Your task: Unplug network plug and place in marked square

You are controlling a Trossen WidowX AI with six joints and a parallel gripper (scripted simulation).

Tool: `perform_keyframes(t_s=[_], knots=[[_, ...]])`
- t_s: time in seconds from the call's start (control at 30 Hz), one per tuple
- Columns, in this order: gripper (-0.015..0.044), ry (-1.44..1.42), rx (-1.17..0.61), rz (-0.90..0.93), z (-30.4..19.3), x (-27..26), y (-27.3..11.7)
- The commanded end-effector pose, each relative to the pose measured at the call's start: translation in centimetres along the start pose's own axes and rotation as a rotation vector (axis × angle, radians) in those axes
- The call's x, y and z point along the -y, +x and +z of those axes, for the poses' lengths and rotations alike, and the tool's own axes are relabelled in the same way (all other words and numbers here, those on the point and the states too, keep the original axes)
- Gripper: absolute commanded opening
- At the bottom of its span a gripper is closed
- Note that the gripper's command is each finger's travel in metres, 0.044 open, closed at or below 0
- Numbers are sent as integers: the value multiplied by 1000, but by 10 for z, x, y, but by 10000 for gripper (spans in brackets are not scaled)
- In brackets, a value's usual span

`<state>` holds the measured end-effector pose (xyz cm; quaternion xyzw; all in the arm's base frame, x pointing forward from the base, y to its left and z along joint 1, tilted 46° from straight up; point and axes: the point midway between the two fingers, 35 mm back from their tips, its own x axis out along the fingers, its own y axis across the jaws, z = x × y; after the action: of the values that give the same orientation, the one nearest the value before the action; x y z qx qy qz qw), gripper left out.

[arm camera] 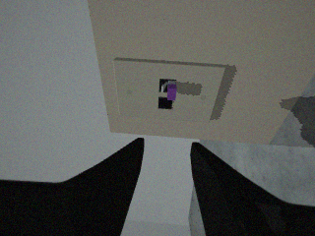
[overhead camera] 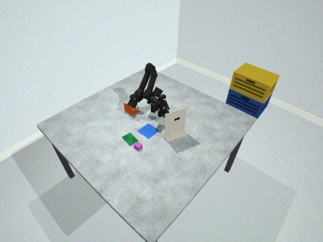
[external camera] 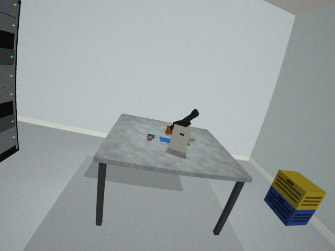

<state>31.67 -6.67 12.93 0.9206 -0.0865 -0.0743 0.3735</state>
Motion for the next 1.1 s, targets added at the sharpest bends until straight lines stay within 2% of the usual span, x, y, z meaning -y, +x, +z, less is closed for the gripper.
perform_keyframes(t_s=[0.0, 1.07], knots=[[156, 1, -5, 3, 2, -1, 8], [156, 0, -6, 5, 14, 0, 49]])
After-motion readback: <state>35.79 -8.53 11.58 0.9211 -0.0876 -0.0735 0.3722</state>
